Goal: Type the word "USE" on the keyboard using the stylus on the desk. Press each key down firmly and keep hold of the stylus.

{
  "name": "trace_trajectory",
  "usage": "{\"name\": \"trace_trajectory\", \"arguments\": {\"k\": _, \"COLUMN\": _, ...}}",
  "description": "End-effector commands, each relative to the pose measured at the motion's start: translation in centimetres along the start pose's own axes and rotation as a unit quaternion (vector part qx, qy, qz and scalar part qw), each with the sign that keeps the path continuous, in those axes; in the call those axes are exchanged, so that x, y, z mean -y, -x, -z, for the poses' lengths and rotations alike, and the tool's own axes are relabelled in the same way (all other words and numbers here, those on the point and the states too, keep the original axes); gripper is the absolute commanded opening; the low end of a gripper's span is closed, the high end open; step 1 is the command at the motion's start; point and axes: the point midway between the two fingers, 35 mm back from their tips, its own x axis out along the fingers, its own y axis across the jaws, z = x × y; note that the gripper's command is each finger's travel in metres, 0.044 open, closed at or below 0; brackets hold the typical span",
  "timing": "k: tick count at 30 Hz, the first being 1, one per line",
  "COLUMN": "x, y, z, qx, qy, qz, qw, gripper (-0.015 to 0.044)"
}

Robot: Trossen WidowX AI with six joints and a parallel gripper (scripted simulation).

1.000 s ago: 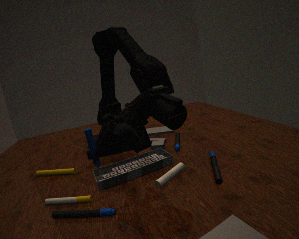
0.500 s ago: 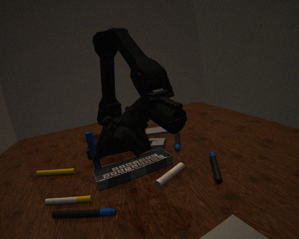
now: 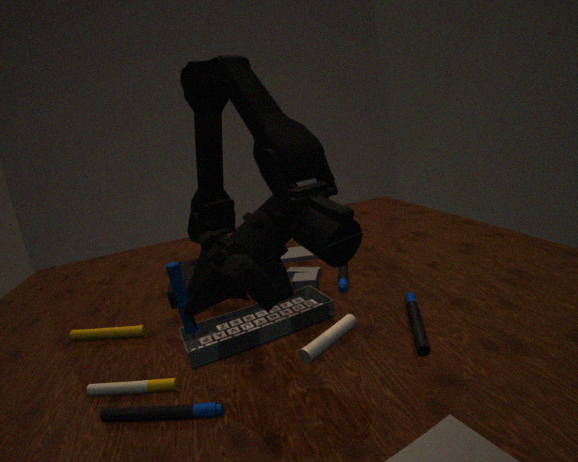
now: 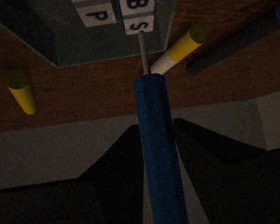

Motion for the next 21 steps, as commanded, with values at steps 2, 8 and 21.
{"name": "trace_trajectory", "arguments": {"k": 2, "x": -0.06, "y": -0.21, "z": -0.23, "qx": -0.003, "qy": 0.004, "qz": 0.0, "qw": 1.0, "gripper": 0.0081}}
{"name": "trace_trajectory", "arguments": {"k": 8, "x": -0.06, "y": -0.33, "z": -0.45, "qx": -0.003, "qy": 0.004, "qz": 0.0, "qw": 1.0, "gripper": 0.0081}}
{"name": "trace_trajectory", "arguments": {"k": 21, "x": -0.07, "y": -0.41, "z": -0.58, "qx": -0.003, "qy": 0.004, "qz": 0.0, "qw": 1.0, "gripper": 0.0081}}
